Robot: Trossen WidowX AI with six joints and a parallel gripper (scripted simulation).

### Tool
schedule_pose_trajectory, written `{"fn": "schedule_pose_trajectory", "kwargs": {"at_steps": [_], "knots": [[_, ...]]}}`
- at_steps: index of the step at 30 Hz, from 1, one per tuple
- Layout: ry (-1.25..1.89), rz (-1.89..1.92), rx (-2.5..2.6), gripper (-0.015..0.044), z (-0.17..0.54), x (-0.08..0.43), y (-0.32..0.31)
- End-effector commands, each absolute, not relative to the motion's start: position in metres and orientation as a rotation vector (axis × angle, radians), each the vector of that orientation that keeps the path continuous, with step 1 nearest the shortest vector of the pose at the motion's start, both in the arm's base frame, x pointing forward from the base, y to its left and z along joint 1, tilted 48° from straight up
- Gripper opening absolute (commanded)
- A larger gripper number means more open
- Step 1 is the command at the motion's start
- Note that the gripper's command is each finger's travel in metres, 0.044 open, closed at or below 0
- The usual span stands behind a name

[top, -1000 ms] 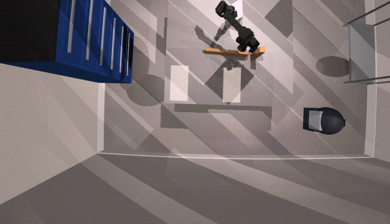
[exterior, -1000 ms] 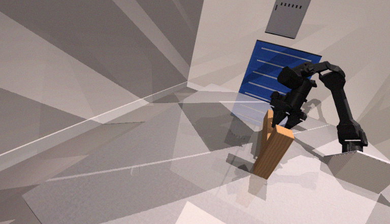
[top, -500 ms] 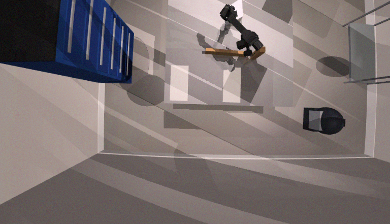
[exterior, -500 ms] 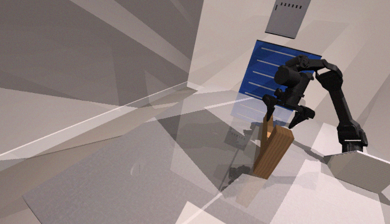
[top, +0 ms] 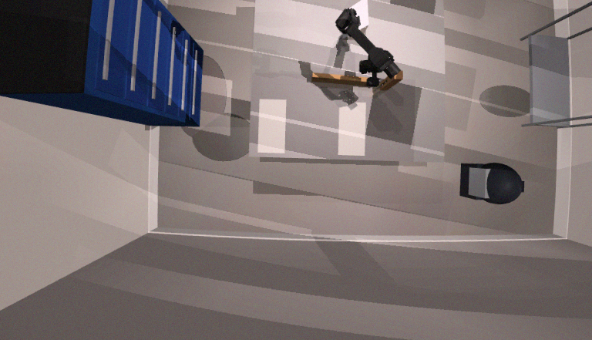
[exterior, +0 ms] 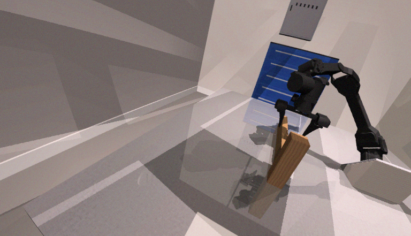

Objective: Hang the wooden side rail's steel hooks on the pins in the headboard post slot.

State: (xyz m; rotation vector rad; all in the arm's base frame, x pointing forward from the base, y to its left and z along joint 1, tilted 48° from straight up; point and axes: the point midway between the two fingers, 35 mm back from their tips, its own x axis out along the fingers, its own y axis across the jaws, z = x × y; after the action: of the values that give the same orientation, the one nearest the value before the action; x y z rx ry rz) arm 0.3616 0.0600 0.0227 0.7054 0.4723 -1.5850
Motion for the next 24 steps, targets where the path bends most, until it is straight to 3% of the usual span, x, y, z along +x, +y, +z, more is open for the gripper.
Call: {"fn": "schedule_pose_trajectory", "kwargs": {"at_steps": [1,24], "knots": [[0.467,-1.594,0.696,0.044,0.01,0.36,0.043],[0.467,-1.593,0.696,0.044,-0.014,0.36,0.017]]}}
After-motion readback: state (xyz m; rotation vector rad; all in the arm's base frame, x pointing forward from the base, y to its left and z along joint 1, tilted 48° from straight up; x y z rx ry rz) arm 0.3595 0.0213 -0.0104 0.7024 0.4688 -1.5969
